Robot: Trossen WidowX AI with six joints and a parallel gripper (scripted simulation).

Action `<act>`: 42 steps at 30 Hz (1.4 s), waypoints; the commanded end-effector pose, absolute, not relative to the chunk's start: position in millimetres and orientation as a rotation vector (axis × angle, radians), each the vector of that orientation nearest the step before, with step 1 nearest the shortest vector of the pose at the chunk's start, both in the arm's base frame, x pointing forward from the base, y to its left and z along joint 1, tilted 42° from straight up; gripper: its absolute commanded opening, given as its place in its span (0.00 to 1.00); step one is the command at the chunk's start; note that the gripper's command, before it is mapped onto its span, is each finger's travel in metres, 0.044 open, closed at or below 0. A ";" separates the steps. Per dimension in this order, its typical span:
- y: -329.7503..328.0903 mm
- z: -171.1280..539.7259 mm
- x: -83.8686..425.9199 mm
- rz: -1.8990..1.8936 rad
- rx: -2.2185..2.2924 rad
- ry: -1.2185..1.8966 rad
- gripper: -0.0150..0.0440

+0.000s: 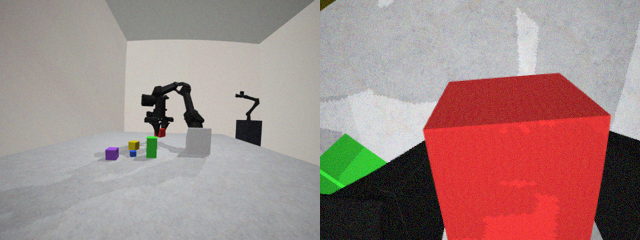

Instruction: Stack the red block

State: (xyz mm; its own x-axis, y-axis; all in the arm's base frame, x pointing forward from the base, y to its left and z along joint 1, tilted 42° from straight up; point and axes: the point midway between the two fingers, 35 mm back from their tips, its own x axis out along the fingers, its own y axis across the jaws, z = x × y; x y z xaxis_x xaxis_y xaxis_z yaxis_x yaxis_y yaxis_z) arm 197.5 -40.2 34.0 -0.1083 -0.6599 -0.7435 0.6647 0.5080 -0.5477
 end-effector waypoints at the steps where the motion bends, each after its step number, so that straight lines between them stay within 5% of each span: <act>1: -28.4 47.5 199.8 -1.119 0.015 1.248 0.25; 16: -4.5 70.2 205.4 -1.118 0.015 1.249 0.25; 42: 81.0 -6.1 240.3 -1.112 0.023 1.250 0.25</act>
